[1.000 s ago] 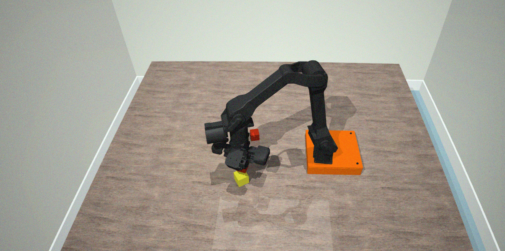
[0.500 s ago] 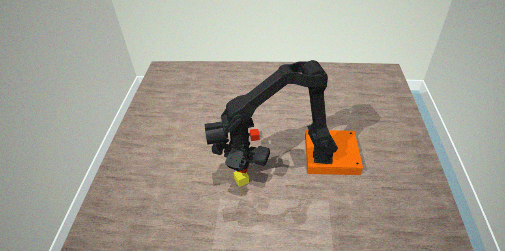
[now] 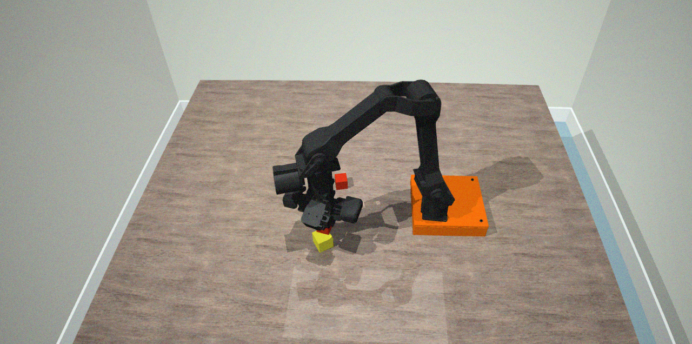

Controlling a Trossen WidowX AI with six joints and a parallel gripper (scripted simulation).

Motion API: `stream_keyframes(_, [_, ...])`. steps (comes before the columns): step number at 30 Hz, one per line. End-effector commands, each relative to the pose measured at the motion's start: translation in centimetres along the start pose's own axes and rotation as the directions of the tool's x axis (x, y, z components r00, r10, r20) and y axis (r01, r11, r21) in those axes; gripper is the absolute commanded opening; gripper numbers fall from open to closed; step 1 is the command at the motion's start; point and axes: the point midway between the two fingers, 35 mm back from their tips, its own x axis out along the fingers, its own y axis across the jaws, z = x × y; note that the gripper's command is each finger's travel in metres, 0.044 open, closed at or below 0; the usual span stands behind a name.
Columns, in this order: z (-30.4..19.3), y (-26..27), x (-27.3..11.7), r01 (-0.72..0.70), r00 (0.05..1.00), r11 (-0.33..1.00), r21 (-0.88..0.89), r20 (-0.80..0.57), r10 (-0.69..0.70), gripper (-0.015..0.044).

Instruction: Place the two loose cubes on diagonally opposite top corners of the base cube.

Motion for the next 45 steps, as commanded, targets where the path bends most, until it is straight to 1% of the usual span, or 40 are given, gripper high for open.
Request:
stream_keyframes(1, [0.1, -0.1, -0.8, 0.006, 1.000, 1.000, 0.001, 0.004, -0.006, 0.0205])
stream_keyframes(23, [0.1, -0.1, -2.9, 0.006, 1.000, 1.000, 0.001, 0.004, -0.006, 0.0205])
stream_keyframes(31, [0.1, -0.1, -3.0, 0.006, 1.000, 1.000, 0.001, 0.004, -0.006, 0.0205])
stream_keyframes(32, [-0.1, 0.0, -2.7, 0.000, 1.000, 1.000, 0.008, 0.000, 0.000, 0.0231])
stream_keyframes(33, [-0.3, -0.2, -2.8, 0.000, 1.000, 0.999, 0.044, 0.000, 0.000, 0.0258])
stream_keyframes(34, [-0.7, -0.3, -2.8, 0.000, 1.000, 0.995, 0.104, 0.000, 0.000, 0.0265])
stream_keyframes(38, [-2.7, -1.2, -3.2, 0.000, 1.000, 0.923, 0.385, 0.001, 0.000, 0.0265])
stream_keyframes(41, [-4.2, -1.7, -3.5, 0.000, 1.000, 0.818, 0.576, 0.001, 0.000, 0.0265])
stream_keyframes(45, [-6.3, -2.2, -3.9, 0.000, 1.000, 0.618, 0.786, 0.001, -0.001, 0.0265])
